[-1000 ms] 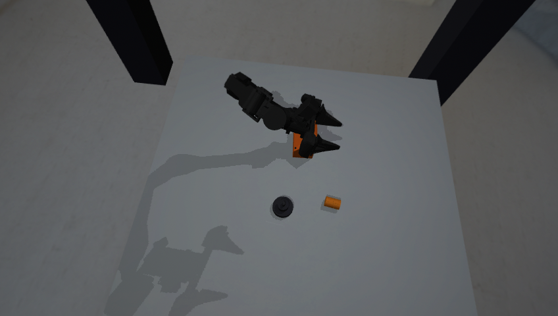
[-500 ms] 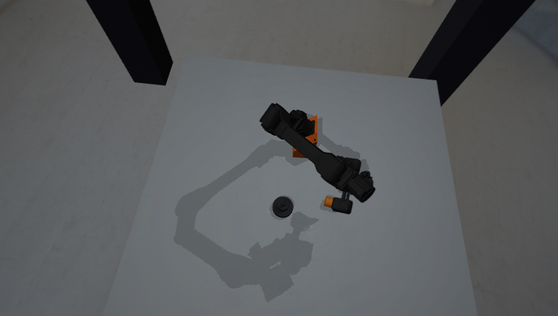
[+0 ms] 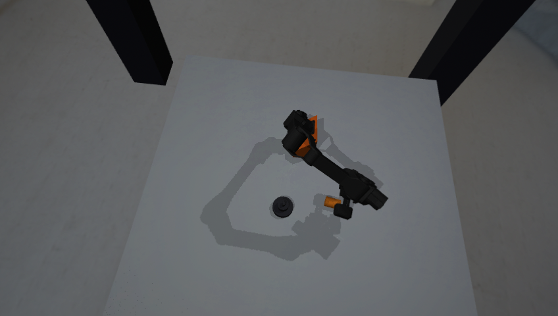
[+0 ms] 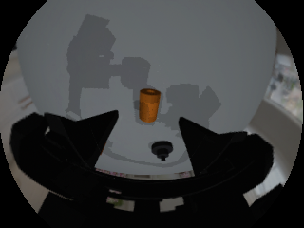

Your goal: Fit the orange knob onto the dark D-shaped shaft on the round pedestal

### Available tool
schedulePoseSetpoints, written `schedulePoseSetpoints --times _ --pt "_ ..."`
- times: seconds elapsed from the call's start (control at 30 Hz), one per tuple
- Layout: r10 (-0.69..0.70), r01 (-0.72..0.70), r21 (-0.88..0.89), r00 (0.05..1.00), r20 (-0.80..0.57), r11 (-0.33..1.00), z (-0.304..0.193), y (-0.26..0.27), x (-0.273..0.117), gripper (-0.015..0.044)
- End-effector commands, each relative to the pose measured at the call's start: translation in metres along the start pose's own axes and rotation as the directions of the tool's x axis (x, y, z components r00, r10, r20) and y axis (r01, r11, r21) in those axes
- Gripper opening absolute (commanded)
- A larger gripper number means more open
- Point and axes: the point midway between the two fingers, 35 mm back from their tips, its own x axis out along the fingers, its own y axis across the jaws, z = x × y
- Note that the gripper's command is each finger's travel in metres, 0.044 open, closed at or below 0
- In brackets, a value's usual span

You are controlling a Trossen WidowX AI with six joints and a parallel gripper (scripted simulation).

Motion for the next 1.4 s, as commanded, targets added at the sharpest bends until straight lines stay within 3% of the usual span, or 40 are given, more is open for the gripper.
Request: schedulePoseSetpoints --times 0.0,1.13,1.37 --pt "0.008 -0.008 -0.007 1.0 -0.016 1.0 0.0 0.0 0.019 0.044" --pt "0.007 -0.007 -0.007 1.0 -0.019 1.0 0.007 0.0 0.064 0.044" --pt "0.007 -0.007 -0.007 1.0 -0.019 1.0 0.007 0.0 0.064 0.0256"
